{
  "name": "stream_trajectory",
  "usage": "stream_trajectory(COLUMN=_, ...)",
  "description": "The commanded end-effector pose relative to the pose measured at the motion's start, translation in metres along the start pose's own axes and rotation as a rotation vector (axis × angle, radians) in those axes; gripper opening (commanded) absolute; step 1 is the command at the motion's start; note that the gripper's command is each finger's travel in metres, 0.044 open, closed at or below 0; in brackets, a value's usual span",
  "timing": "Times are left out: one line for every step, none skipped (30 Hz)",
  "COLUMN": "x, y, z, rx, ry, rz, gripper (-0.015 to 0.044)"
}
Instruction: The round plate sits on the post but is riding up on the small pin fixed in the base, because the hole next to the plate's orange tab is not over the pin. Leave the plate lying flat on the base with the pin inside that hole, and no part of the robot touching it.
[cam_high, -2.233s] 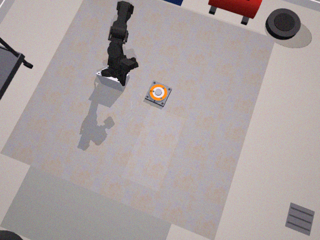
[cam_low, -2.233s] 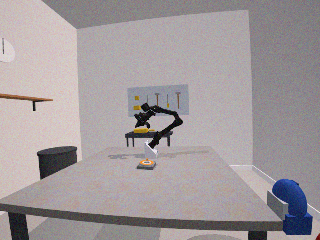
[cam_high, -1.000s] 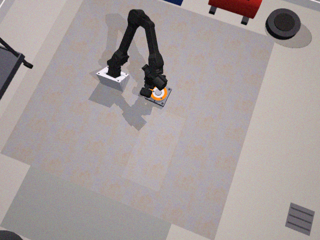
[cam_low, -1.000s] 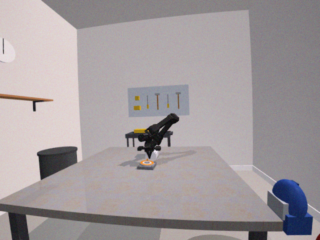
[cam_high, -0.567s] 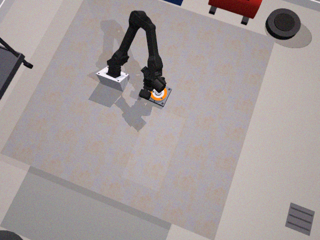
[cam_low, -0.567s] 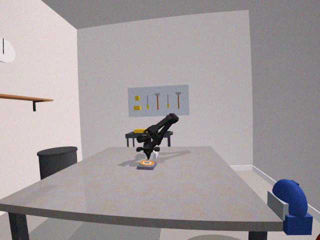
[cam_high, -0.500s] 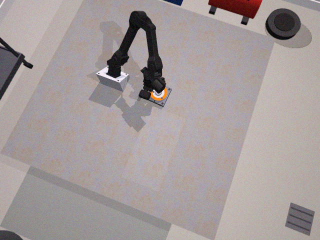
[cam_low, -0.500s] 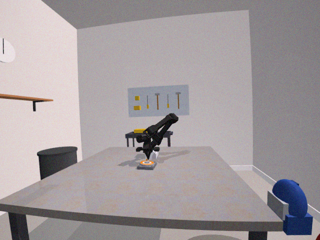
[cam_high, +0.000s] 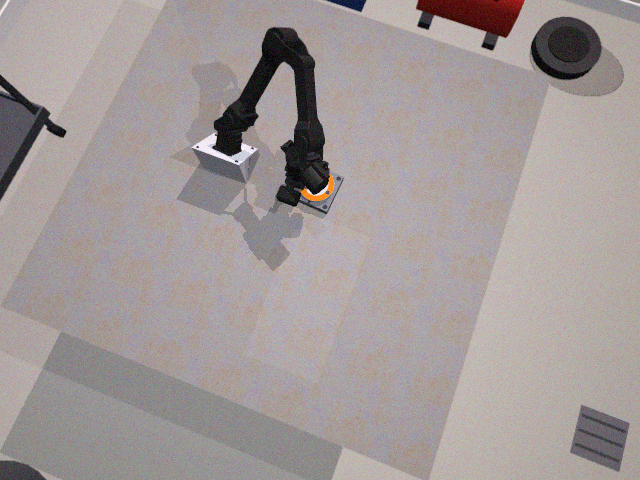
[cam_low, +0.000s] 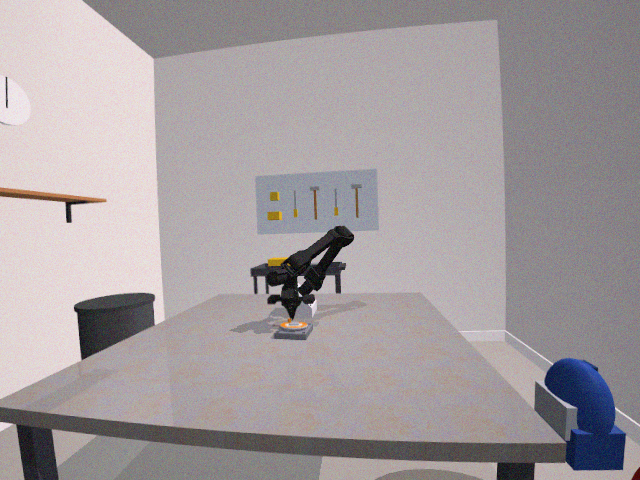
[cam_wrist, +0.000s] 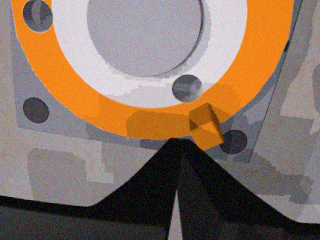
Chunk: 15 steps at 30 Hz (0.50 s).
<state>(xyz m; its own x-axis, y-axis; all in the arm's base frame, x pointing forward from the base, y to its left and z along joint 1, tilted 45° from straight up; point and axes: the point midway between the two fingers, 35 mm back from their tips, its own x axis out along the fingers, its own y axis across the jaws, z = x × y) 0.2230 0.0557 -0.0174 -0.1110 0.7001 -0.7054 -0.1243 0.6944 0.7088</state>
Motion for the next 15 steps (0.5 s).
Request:
stream_trajectory(x=-0.001, y=-0.006, z=0.004, rx=-0.009, ry=-0.005, rz=-0.008, gripper=0.0)
stream_trajectory(x=-0.001, y=-0.007, z=0.005, rx=-0.009, ry=-0.005, rz=-0.008, gripper=0.0)
stream_trajectory(x=-0.001, y=-0.009, z=0.005, rx=-0.009, ry=-0.005, rz=-0.008, gripper=0.0)
stream_trajectory(x=-0.001, y=-0.01, z=0.006, rx=-0.009, ry=-0.005, rz=-0.008, gripper=0.0)
stream_trajectory(x=-0.001, y=-0.011, z=0.007, rx=-0.009, ry=-0.005, rz=-0.008, gripper=0.0)
stream_trajectory(x=-0.001, y=-0.012, z=0.007, rx=-0.009, ry=-0.005, rz=-0.008, gripper=0.0)
stream_trajectory(x=-0.001, y=-0.013, z=0.008, rx=-0.009, ry=-0.005, rz=-0.008, gripper=0.0)
stream_trajectory(x=-0.001, y=-0.014, z=0.009, rx=-0.009, ry=-0.005, rz=-0.008, gripper=0.0)
stream_trajectory(x=-0.001, y=-0.015, z=0.01, rx=-0.009, ry=-0.005, rz=-0.008, gripper=0.0)
stream_trajectory(x=-0.001, y=-0.016, z=0.01, rx=-0.009, ry=-0.006, rz=-0.008, gripper=0.0)
stream_trajectory(x=-0.001, y=-0.017, z=0.011, rx=-0.01, ry=-0.006, rz=-0.008, gripper=0.0)
stream_trajectory(x=-0.002, y=-0.018, z=0.012, rx=-0.01, ry=-0.006, rz=-0.008, gripper=0.0)
stream_trajectory(x=-0.002, y=-0.019, z=0.014, rx=-0.01, ry=-0.006, rz=-0.008, gripper=0.0)
stream_trajectory(x=-0.002, y=-0.02, z=0.015, rx=-0.01, ry=-0.006, rz=-0.008, gripper=0.0)
stream_trajectory(x=-0.002, y=-0.021, z=0.016, rx=-0.01, ry=-0.006, rz=-0.008, gripper=0.0)
